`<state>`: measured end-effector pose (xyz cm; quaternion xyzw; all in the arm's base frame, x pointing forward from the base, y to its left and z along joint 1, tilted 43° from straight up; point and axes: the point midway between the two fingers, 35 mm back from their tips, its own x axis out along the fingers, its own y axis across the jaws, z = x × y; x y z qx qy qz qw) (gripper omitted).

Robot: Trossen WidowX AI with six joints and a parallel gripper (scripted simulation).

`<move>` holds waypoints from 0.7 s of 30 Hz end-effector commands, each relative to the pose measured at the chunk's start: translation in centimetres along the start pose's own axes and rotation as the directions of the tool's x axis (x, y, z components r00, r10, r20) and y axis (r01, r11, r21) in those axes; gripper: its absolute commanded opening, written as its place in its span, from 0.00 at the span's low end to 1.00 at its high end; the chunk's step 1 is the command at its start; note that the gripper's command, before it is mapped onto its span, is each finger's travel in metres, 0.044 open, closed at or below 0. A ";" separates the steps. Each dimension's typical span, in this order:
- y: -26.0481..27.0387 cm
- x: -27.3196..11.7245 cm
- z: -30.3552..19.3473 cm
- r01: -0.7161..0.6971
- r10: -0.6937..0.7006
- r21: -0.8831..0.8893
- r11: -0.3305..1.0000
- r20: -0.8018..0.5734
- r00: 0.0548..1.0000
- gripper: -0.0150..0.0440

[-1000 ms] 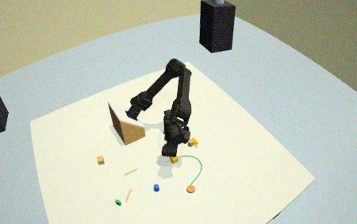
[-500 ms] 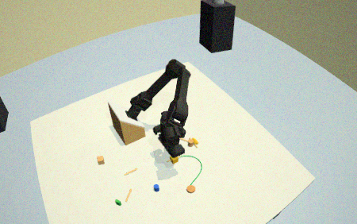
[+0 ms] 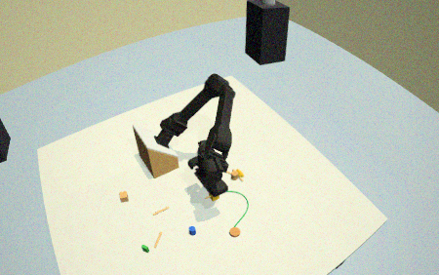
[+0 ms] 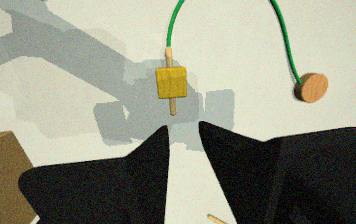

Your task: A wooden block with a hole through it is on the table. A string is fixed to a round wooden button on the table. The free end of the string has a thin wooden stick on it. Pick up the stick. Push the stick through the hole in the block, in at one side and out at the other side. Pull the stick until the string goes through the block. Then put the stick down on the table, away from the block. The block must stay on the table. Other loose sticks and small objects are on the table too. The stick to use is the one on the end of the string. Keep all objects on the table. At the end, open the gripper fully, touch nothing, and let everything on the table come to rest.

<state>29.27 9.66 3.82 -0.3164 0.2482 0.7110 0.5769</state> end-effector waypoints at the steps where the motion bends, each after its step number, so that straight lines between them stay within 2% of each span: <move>1: 0.2 0.8 -0.1 -0.006 0.006 0.009 1.000 0.001 1.000 0.46; 21: 0.2 4.1 -0.1 -0.006 0.006 0.008 1.000 0.003 1.000 0.46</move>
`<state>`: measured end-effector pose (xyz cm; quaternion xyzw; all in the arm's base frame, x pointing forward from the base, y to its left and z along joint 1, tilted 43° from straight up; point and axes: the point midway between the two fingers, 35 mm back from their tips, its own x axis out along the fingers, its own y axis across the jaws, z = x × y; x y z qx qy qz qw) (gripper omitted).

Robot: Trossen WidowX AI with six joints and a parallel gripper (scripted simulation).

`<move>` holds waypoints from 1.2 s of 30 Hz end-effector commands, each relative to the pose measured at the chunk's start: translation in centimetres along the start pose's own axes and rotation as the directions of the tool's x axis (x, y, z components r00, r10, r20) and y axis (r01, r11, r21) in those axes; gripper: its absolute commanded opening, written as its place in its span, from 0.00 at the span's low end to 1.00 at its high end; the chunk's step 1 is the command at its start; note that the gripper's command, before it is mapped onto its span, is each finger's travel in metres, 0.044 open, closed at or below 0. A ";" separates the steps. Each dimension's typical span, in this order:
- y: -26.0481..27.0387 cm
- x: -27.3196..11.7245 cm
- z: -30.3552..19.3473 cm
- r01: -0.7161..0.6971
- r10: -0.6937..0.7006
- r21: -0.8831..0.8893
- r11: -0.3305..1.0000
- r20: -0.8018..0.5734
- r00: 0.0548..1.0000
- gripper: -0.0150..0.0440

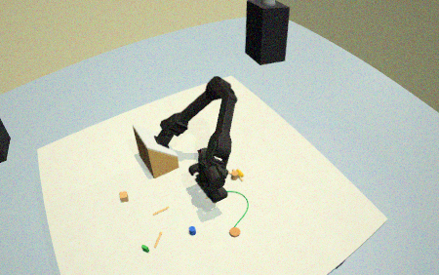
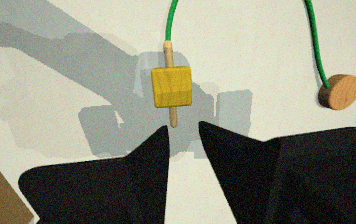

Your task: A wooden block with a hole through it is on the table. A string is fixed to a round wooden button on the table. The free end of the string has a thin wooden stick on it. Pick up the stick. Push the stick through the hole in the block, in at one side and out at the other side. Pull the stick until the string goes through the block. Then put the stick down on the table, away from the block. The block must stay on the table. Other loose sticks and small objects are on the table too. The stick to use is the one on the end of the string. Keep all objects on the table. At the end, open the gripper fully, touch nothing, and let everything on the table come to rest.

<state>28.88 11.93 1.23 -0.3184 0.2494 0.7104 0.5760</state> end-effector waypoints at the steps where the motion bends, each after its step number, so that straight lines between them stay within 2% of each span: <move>1: 0.3 0.8 0.0 -0.006 0.006 0.009 1.000 0.008 1.000 0.46; 15: 0.5 3.0 0.1 -0.007 0.006 0.009 1.000 0.012 1.000 0.46; 24: 0.6 3.1 0.2 -0.007 0.006 0.009 1.000 0.012 1.000 0.46; 29: 0.4 3.0 0.1 -0.004 0.004 0.003 1.000 0.006 1.000 0.25; 36: 0.4 3.0 0.1 -0.004 0.004 0.003 1.000 0.006 1.000 0.25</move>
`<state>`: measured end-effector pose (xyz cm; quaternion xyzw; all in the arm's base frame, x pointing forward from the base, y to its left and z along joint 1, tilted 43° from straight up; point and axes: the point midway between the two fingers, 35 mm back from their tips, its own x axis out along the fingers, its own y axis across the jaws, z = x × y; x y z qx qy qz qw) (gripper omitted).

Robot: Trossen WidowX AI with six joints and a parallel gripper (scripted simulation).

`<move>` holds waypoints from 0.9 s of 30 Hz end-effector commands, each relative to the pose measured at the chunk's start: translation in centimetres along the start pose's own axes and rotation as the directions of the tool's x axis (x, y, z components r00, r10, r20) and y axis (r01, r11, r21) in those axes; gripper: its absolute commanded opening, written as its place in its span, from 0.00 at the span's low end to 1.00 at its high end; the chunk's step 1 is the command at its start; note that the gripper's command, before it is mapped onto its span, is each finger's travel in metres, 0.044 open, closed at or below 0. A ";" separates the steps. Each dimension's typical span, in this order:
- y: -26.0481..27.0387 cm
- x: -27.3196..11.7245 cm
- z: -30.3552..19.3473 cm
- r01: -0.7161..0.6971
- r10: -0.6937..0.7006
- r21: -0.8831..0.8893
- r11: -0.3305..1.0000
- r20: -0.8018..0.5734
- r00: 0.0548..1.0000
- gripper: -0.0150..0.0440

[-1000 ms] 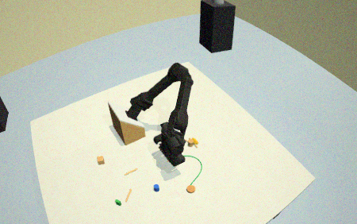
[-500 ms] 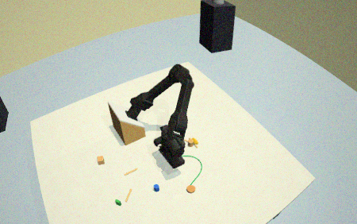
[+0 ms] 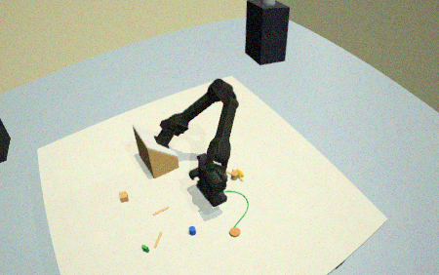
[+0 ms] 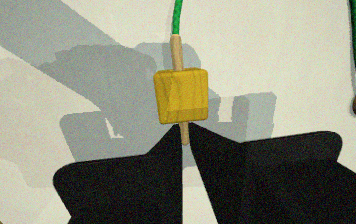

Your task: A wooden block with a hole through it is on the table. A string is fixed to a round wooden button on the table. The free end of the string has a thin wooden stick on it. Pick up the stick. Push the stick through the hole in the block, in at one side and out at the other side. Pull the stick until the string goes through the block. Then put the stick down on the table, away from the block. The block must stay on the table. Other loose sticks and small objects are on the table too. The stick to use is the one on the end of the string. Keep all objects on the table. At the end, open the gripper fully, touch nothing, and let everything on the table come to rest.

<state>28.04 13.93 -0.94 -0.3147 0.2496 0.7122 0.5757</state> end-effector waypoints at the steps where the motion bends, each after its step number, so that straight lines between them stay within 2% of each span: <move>1: 0.0 0.0 0.0 0.000 0.000 0.000 1.000 0.005 1.000 0.25; 8: 0.1 0.3 -0.2 -0.001 0.000 0.013 1.000 0.093 0.996 0.25; 27: 0.1 0.3 -0.6 -0.014 0.013 0.002 1.000 0.092 0.996 0.25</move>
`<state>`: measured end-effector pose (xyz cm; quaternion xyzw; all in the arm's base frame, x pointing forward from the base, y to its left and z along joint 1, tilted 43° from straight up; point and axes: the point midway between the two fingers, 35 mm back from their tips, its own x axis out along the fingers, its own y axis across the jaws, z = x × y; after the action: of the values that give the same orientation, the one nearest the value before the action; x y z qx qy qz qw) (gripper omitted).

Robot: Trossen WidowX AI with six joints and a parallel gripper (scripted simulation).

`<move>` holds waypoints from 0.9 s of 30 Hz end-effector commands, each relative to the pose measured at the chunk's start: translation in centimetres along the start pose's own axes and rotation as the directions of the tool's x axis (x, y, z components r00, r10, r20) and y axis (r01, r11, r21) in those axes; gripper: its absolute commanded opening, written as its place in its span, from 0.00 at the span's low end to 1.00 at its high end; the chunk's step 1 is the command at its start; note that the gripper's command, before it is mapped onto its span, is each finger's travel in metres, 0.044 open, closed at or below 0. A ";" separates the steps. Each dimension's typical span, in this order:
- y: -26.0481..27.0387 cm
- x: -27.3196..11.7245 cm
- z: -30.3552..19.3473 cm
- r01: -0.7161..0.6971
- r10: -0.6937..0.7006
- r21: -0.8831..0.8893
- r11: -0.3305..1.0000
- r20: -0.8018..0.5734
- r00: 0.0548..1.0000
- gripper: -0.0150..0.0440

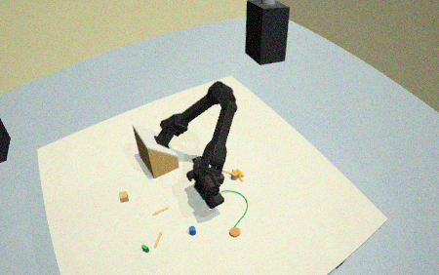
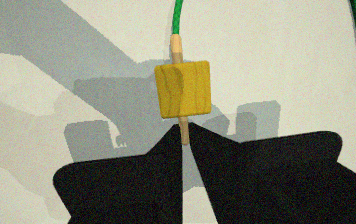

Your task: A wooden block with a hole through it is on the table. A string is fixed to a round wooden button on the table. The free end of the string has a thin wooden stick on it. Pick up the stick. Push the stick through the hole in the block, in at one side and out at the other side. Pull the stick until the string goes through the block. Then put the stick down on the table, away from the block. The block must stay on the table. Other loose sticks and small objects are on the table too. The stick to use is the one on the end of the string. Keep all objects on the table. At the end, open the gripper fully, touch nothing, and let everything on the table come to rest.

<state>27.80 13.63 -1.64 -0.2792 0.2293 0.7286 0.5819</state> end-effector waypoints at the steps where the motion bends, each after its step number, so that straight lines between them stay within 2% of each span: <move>1: -0.2 -0.1 0.0 0.000 0.000 -0.005 1.000 0.005 1.000 0.25; 27: -0.2 -0.2 -1.2 -0.013 0.013 0.003 1.000 0.004 1.000 0.25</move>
<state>27.81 13.09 -2.13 -0.2738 0.2312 0.7333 0.5777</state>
